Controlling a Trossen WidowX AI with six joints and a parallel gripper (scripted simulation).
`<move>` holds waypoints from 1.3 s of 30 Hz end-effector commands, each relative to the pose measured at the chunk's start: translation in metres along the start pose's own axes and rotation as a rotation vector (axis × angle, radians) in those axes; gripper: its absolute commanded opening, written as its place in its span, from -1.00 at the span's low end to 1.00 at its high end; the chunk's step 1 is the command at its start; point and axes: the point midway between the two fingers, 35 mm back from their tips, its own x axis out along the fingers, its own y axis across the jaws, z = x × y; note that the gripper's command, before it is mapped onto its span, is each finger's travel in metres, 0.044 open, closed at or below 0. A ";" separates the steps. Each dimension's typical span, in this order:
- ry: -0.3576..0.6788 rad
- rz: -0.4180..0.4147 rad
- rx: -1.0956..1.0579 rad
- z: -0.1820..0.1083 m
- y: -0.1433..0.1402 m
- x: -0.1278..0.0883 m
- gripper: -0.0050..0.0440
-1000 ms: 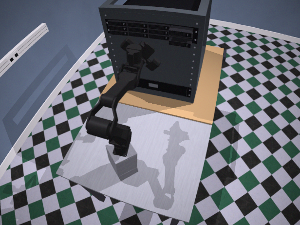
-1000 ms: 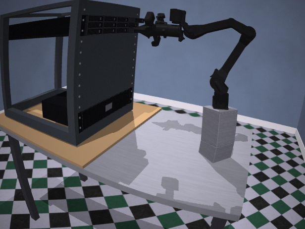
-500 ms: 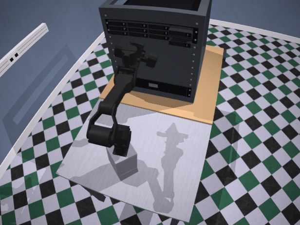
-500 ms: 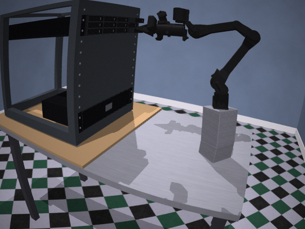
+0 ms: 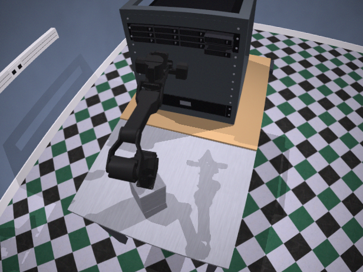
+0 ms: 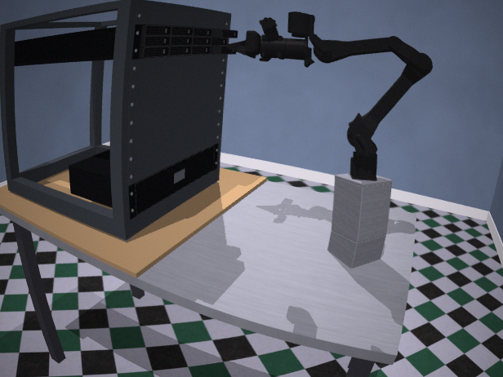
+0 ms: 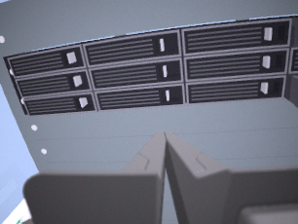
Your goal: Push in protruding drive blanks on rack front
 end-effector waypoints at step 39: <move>-0.031 -0.042 0.425 -0.001 -0.019 -0.008 -1.00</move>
